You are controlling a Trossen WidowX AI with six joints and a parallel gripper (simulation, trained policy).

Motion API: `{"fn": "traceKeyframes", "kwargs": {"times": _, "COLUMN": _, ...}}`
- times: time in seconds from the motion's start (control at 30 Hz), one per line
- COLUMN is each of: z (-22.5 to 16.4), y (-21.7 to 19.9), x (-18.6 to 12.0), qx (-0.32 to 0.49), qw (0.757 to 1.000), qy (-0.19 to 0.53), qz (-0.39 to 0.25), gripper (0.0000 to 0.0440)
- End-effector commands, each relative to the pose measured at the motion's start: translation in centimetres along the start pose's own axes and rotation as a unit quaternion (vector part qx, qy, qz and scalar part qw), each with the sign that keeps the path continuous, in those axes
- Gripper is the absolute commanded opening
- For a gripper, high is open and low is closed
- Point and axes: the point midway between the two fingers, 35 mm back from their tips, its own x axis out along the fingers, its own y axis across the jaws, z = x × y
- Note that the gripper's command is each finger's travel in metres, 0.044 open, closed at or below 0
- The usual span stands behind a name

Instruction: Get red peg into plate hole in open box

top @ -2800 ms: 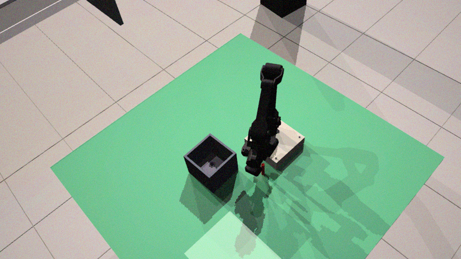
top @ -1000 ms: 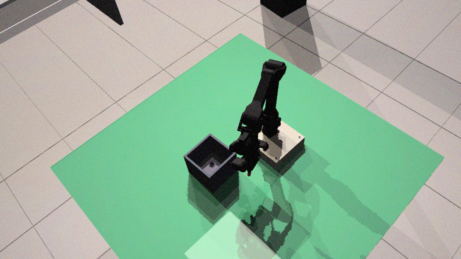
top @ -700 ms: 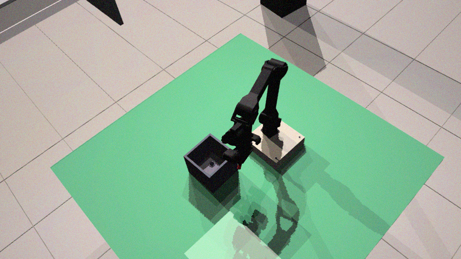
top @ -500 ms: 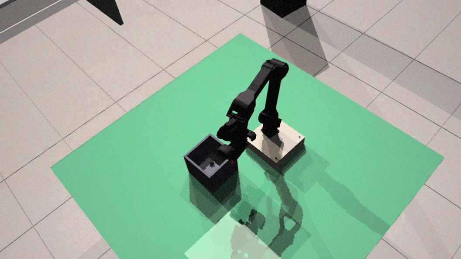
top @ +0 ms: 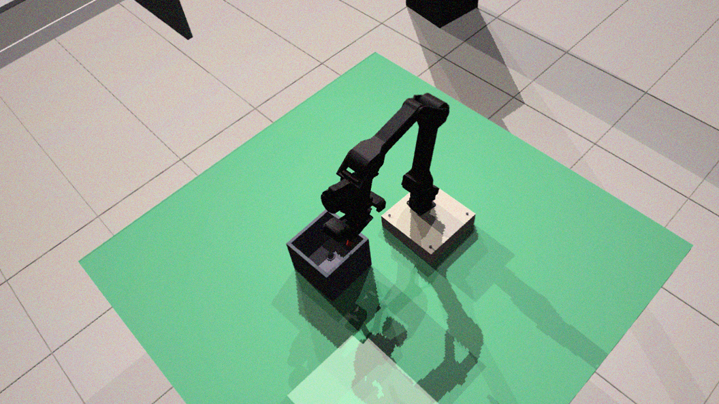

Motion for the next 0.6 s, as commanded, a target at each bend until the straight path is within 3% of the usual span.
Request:
{"fn": "traceKeyframes", "kwargs": {"times": 0.0, "z": 1.1, "y": 0.0, "x": 0.3, "qx": 0.002, "qw": 1.0, "qy": -0.006, "qz": -0.012, "gripper": 0.0}}
{"fn": "traceKeyframes", "kwargs": {"times": 0.57, "z": 4.6, "y": -0.1, "x": 2.7, "qx": 0.008, "qw": 0.999, "qy": -0.003, "qz": -0.052, "gripper": 0.0}}
